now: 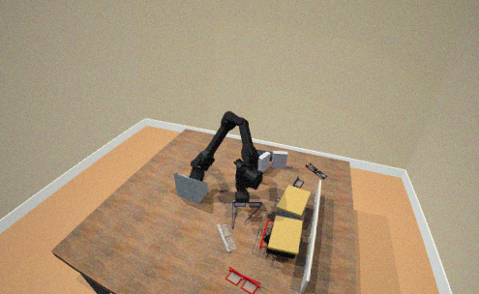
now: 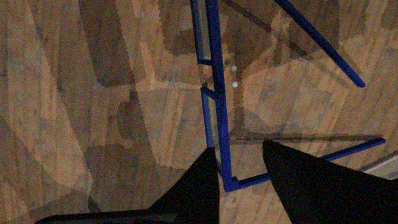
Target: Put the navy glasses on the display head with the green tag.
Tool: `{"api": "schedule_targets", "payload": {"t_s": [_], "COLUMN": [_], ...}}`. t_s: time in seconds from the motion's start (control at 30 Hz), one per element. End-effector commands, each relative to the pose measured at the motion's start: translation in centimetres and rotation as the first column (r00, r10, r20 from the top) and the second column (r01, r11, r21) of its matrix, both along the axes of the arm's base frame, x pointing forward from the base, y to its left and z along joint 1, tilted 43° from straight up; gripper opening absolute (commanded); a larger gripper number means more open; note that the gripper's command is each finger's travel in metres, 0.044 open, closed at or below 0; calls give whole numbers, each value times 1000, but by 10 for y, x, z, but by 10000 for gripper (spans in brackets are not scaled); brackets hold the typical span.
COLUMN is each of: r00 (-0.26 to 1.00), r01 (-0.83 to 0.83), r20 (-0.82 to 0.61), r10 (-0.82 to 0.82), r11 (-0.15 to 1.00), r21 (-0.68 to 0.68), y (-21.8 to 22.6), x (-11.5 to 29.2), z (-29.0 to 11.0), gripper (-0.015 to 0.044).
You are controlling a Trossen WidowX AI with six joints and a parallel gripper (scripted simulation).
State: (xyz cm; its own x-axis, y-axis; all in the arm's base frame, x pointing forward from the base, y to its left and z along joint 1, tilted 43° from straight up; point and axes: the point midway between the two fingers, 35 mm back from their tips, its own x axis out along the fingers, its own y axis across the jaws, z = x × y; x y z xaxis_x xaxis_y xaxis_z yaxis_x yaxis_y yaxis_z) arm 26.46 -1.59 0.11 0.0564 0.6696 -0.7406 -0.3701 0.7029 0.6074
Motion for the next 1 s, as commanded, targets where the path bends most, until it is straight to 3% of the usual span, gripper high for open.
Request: {"api": "schedule_targets", "payload": {"t_s": [0.0,0.97], "r00": [1000,1000], "r01": [3,2], "r20": [-16,-15], "r10": [-3,-2], "r11": [1000,1000], "r21": [10,14], "y": [8,37], "x": [-3,-6], "z": [-8,-31], "gripper": [120,120]}}
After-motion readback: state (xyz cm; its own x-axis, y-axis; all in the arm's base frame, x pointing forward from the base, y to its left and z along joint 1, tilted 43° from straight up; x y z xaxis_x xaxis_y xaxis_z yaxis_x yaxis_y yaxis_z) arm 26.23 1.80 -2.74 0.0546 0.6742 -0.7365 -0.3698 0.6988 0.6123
